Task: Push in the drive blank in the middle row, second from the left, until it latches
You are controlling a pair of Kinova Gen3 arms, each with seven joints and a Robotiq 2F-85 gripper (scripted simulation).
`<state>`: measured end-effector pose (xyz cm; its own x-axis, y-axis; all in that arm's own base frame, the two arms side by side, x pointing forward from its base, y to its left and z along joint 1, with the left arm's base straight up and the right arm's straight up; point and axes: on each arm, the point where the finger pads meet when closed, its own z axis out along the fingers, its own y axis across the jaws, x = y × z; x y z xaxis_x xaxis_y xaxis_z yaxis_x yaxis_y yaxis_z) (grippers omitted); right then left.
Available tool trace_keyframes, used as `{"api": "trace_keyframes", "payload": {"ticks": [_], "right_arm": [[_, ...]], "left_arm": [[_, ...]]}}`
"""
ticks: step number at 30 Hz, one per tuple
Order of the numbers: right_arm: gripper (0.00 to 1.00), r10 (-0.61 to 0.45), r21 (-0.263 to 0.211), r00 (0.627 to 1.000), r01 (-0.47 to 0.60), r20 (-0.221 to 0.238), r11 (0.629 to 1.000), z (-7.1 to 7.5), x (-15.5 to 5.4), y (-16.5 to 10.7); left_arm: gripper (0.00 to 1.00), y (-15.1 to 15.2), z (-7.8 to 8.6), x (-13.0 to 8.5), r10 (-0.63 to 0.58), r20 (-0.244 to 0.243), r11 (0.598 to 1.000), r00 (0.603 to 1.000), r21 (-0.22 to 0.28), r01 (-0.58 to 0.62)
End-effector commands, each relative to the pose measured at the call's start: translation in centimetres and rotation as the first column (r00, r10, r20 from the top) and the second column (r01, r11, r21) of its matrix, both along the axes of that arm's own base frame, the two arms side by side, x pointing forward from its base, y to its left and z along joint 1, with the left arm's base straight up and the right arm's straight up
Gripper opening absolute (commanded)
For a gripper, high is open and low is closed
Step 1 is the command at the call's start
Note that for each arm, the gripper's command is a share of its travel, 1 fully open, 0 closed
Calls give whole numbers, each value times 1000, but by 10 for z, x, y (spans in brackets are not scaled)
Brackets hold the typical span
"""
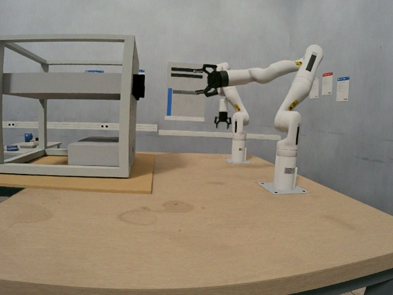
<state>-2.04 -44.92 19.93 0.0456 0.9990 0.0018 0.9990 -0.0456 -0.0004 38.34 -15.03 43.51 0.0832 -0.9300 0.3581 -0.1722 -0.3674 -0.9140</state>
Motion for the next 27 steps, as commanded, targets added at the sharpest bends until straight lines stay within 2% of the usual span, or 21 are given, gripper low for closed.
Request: {"api": "trace_keyframes", "payload": {"ticks": [1, 2, 8, 13, 21, 27], "right_arm": [[1000, 0, -2, 1000, 0, 0, 1000, 1, 0, 0], [1000, 0, -2, 1000, 0, 0, 1000, 1, 0, 0], [1000, 0, -2, 1000, 0, 0, 1000, 1, 0, 0], [1000, 0, -2, 1000, 0, 0, 1000, 1, 0, 0], [1000, 0, -2, 1000, 0, 0, 1000, 1, 0, 0], [1000, 0, -2, 1000, 0, 0, 1000, 1, 0, 0]], "left_arm": [[1000, -2, 10, 1, -20, 16, 999, 1000, -31, 20], [1000, -2, 10, 1, -20, 16, 999, 1000, -31, 20], [1000, -4, 26, 6, -46, 35, 993, 998, -106, 49], [1000, -5, 30, 15, -56, 32, 986, 998, -153, 61], [1000, -8, 20, 30, -57, 8, 983, 998, -176, 57], [1000, -16, -1, 45, -47, -25, 988, 999, -148, 43]]}}
